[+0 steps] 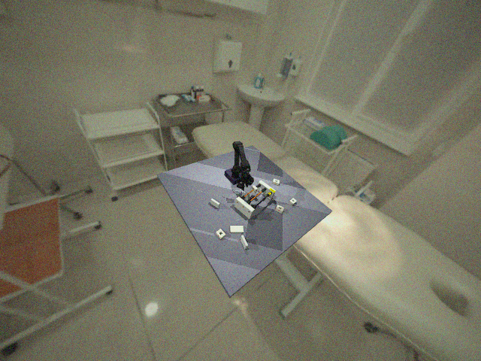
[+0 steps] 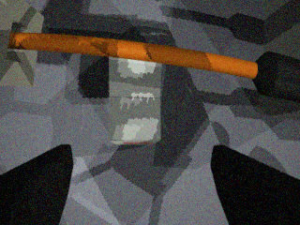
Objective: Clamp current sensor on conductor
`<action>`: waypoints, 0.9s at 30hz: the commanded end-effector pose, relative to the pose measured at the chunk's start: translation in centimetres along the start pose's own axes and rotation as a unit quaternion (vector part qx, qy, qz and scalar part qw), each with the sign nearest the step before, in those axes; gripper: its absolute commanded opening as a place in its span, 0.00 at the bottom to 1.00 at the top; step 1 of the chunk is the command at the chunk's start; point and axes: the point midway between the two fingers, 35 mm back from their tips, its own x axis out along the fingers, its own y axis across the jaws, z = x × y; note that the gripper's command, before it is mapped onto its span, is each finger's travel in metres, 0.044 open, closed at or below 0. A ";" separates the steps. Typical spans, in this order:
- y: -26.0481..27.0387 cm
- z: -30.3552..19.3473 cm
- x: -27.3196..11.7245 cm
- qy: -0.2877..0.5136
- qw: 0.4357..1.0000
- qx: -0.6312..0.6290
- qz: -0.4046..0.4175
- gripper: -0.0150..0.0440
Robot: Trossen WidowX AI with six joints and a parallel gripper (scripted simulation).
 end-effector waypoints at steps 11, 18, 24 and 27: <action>0.1 -0.1 2.5 0.001 1.000 -0.001 0.004 0.75; 0.1 -0.2 3.6 0.001 1.000 -0.001 0.004 0.75; 0.2 -0.2 4.6 0.001 1.000 -0.001 0.004 0.75; 0.2 -0.3 5.1 0.001 1.000 -0.001 0.004 0.75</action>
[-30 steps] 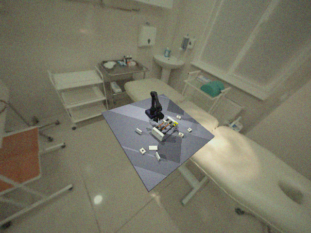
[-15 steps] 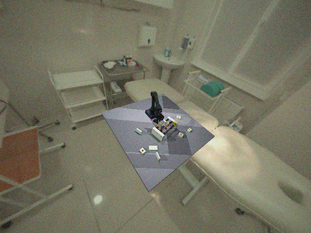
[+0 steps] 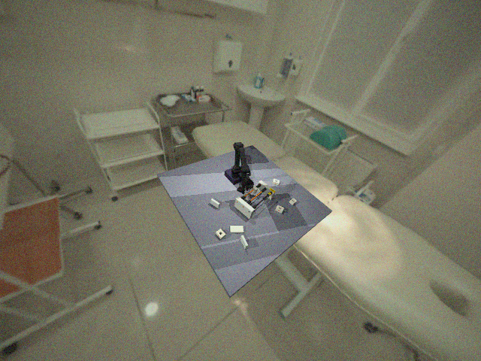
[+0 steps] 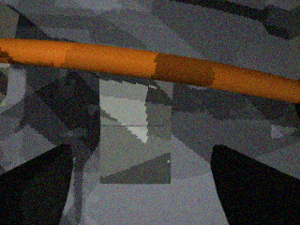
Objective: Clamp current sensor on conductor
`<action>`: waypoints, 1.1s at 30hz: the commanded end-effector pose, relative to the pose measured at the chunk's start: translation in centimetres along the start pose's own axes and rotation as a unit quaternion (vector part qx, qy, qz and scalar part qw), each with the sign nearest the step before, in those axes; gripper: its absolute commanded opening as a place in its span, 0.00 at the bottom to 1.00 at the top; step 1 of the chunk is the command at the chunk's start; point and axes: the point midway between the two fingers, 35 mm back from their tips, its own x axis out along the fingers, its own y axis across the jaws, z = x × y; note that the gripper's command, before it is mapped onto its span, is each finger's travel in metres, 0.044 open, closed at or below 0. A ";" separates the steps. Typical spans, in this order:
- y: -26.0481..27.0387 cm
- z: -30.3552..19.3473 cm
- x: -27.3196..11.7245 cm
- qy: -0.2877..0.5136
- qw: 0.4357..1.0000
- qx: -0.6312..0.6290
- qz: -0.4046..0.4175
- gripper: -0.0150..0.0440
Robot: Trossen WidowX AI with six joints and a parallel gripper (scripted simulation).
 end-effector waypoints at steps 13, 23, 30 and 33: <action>0.1 -0.1 1.0 0.000 1.000 0.000 0.001 0.51; 0.1 -0.1 1.0 0.000 1.000 0.000 0.001 0.40; 0.2 -0.4 0.8 0.003 1.000 0.002 0.002 0.25; 0.3 -1.2 0.5 0.003 1.000 0.002 0.002 0.25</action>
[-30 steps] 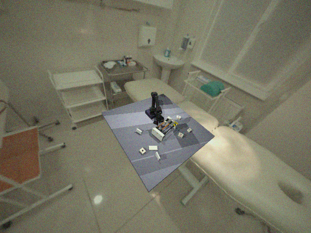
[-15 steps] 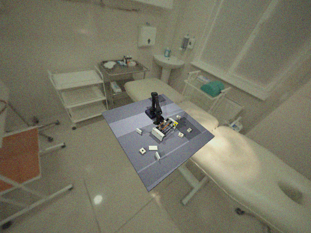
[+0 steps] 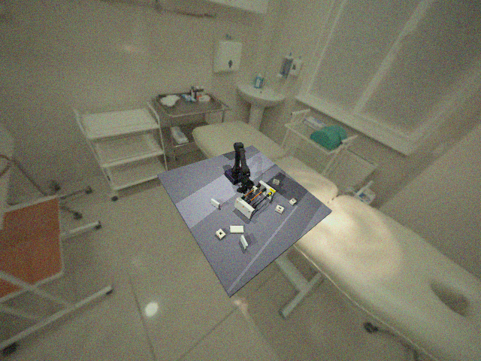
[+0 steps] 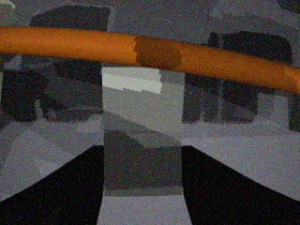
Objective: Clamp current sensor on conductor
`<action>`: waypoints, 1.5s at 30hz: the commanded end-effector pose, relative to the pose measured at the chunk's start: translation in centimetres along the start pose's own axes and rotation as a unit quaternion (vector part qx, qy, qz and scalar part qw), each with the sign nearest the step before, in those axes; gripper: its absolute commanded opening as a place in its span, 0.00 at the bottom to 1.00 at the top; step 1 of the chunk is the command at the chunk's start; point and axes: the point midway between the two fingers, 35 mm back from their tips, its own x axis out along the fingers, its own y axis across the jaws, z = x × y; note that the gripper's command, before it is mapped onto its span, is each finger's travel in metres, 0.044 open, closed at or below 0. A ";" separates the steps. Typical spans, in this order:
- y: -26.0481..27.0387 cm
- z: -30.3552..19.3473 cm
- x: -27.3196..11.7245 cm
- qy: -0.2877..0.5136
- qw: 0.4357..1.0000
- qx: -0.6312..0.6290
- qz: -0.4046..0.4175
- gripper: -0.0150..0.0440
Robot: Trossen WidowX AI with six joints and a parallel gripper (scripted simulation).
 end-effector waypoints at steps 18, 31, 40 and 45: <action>0.6 -4.4 -1.0 0.002 1.000 -0.001 0.000 0.25; 0.4 -4.3 -1.1 0.004 1.000 0.001 -0.003 0.74; 0.5 -4.5 -6.3 0.003 1.000 -0.001 0.000 0.75; 0.6 -4.5 -6.6 0.003 1.000 -0.001 0.000 0.75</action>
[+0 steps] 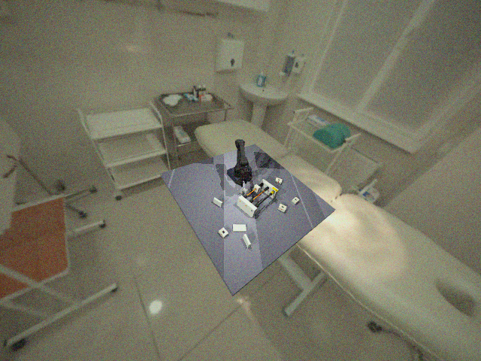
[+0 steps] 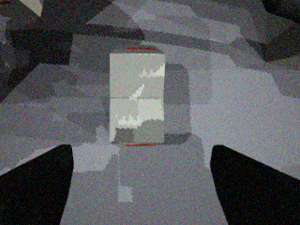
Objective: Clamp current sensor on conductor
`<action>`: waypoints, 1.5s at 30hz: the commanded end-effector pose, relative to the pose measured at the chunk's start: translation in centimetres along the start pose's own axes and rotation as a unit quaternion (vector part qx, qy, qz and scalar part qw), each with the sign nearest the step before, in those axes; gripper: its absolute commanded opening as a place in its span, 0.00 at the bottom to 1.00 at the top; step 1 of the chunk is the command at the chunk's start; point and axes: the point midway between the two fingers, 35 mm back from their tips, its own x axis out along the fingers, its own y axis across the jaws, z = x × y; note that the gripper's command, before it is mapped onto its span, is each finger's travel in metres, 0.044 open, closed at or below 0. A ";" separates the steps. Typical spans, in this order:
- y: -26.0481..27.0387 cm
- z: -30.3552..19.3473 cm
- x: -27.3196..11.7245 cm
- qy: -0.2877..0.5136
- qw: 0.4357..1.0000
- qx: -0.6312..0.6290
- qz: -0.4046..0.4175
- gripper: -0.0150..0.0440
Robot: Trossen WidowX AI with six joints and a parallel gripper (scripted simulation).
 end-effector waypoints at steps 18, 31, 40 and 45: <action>0.1 2.9 -0.5 0.091 0.778 0.618 -0.064 0.80; 0.1 3.4 -0.3 0.092 0.703 0.700 -0.087 0.80; 0.1 3.4 -0.2 0.092 0.703 0.700 -0.087 0.80; 0.1 3.3 0.6 0.092 0.703 0.700 -0.087 0.80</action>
